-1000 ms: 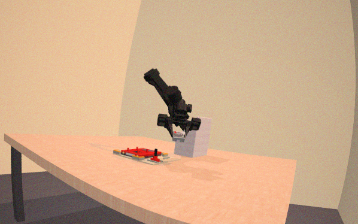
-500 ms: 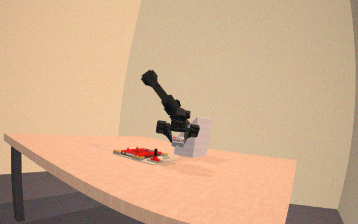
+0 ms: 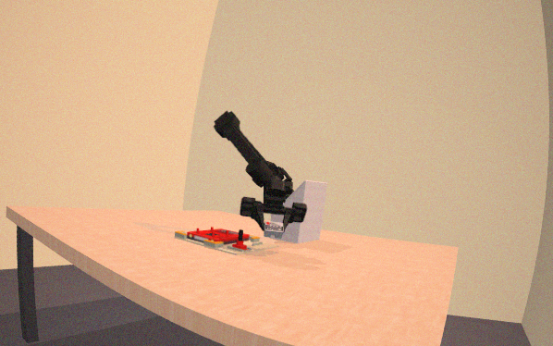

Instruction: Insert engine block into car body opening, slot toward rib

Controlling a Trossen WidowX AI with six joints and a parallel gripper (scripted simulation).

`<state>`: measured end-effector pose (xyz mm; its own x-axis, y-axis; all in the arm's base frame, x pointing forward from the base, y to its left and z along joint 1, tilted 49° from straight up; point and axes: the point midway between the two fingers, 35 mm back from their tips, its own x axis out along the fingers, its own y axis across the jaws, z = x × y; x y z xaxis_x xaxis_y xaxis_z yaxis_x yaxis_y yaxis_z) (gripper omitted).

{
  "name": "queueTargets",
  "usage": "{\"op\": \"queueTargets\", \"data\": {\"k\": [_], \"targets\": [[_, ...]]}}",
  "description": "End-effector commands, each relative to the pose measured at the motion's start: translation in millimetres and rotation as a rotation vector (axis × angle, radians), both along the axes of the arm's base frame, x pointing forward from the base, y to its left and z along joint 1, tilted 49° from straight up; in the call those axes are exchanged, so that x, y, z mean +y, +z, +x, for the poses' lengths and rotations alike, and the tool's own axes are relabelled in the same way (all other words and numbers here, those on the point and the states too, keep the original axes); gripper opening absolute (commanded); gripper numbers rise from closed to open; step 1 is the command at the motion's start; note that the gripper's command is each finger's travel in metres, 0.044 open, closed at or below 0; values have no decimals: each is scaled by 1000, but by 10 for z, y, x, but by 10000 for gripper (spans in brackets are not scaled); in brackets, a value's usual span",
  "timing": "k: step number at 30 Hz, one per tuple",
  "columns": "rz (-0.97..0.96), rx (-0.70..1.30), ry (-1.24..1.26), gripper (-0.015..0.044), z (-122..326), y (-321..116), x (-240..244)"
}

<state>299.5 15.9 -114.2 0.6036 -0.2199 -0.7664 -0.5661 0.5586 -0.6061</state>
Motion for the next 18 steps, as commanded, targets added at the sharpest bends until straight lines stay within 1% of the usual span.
{"op": "queueTargets", "data": {"k": [1,18], "targets": [[2,3,8,0,-12,-67,-64],[1,4,8,0,-33,-314,-352]]}}
